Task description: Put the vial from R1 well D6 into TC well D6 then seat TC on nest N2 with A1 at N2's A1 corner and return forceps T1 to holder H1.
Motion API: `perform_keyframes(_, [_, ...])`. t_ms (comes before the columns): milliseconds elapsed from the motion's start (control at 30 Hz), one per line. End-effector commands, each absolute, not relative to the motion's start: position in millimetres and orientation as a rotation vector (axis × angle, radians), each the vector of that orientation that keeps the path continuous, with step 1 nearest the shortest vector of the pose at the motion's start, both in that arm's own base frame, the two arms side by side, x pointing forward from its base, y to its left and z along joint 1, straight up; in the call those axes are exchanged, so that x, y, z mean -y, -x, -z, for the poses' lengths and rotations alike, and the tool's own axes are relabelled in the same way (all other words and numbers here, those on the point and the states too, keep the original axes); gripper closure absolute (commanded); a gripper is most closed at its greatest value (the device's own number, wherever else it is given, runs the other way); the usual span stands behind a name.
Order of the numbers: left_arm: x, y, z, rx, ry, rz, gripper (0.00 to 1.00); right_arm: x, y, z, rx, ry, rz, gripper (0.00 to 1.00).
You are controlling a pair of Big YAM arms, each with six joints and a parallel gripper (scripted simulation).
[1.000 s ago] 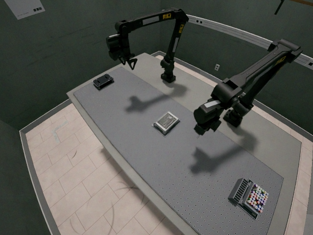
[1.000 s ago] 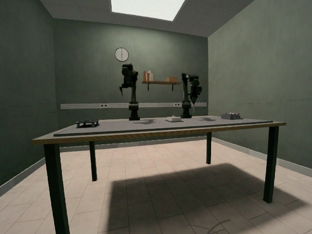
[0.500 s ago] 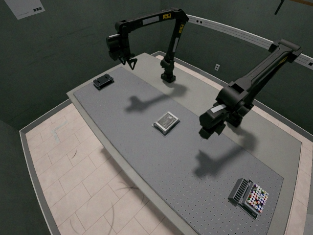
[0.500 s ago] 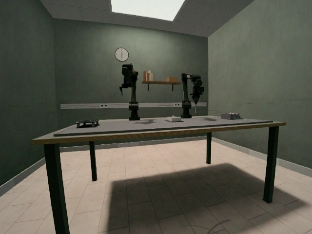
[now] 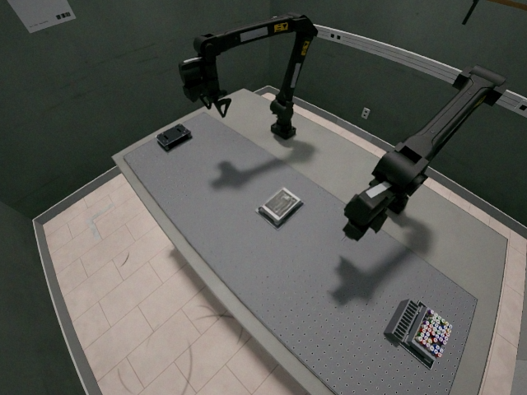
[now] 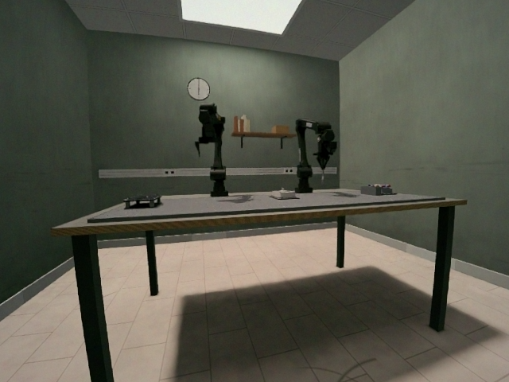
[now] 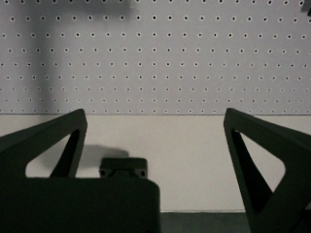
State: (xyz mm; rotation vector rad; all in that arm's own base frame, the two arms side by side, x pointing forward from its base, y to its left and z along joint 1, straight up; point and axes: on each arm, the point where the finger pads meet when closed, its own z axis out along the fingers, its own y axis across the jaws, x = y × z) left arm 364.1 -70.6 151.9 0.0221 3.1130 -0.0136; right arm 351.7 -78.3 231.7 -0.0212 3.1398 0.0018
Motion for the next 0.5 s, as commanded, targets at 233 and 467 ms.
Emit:
perform_keyframes(233, [54,-362,-160,-3.101,-0.050,0.020,0.93,80,-359,-244,-3.106,0.007,0.012,0.00])
perform_keyframes(467, [42,-364,-161,-3.099,-0.050,0.020,0.93,80,-359,-244,-3.106,0.007,0.012,0.00])
